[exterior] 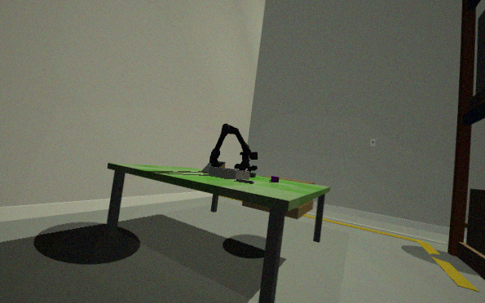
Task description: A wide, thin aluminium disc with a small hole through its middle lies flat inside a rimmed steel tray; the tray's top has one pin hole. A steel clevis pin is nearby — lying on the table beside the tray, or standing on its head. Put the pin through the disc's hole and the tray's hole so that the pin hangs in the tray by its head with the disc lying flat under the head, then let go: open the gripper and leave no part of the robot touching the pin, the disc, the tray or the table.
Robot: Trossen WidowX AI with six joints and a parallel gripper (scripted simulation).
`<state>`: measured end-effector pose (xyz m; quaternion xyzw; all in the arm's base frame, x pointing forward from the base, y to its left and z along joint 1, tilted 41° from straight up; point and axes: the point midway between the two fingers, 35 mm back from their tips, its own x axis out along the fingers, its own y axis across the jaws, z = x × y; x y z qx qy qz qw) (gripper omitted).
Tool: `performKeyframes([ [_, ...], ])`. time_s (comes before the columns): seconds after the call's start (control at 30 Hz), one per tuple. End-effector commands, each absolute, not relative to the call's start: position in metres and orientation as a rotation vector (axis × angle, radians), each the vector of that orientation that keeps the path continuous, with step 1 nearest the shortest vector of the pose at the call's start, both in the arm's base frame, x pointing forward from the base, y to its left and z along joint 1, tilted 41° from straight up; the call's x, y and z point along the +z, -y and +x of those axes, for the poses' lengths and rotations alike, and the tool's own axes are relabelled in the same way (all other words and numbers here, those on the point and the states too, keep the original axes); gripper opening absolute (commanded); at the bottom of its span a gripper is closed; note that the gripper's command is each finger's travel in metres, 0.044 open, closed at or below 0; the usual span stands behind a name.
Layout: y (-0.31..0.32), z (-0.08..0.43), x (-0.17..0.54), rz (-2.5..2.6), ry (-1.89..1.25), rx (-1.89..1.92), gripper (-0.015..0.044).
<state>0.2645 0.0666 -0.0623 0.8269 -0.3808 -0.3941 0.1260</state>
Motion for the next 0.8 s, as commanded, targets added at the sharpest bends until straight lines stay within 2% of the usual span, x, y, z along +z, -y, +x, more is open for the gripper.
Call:
performKeyframes([
  [0.0, -0.0627, 0.2642, -0.0652, 2.400, 1.107, -1.145, 0.0160],
  [0.37, -0.0618, 0.2643, -0.0662, 2.400, 1.107, -1.145, 0.0160],
  [0.53, -0.0618, 0.2643, -0.0662, 2.400, 1.107, -1.145, 0.0029],
  [0.77, -0.0618, 0.2643, -0.0662, 2.400, 1.107, -1.145, 0.0000],
])
